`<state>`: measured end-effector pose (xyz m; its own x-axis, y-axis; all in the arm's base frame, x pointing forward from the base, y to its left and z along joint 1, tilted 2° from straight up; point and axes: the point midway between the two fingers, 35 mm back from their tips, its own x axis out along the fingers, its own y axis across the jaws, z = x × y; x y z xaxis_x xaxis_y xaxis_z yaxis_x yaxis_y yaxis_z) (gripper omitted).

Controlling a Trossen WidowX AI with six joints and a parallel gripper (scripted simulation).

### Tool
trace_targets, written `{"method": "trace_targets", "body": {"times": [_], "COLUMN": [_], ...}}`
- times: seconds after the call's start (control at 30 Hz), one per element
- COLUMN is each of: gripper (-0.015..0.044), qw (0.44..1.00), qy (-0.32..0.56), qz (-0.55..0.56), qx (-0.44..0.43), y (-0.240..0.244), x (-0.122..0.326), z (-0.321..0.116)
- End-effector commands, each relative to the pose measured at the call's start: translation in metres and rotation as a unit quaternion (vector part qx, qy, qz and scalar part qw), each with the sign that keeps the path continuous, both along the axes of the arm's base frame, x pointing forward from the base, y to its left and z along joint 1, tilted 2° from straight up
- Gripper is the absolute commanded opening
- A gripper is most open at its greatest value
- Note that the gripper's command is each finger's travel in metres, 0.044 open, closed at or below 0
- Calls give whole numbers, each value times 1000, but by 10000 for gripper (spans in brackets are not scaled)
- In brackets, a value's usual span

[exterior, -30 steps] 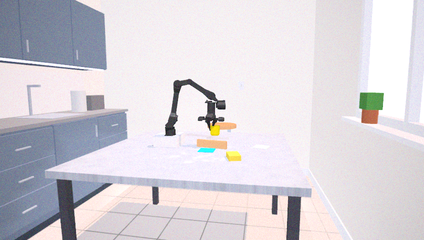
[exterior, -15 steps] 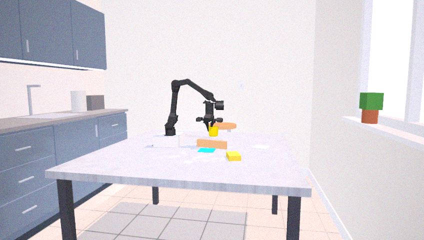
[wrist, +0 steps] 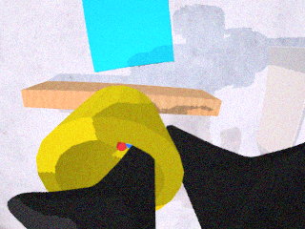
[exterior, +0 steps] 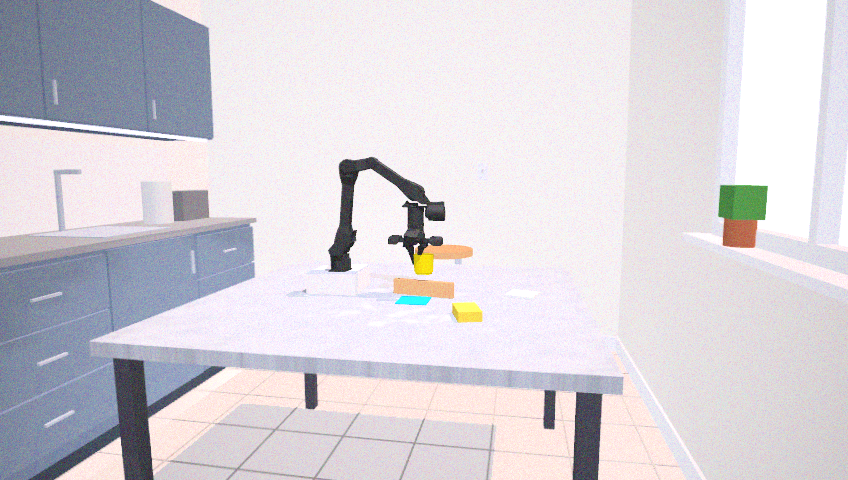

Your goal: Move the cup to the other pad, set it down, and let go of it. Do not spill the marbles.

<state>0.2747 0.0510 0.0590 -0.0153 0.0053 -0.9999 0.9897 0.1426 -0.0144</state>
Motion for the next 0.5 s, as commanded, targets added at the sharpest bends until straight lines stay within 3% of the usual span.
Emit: {"method": "trace_targets", "body": {"times": [0.0,0.47], "gripper": [0,0], "qw": [1000,1000], "qy": [-5,-5], "qz": [1,1], "qx": [-1,-3], "y": [-8,-36], "x": [0,-1], "z": [2,3]}}
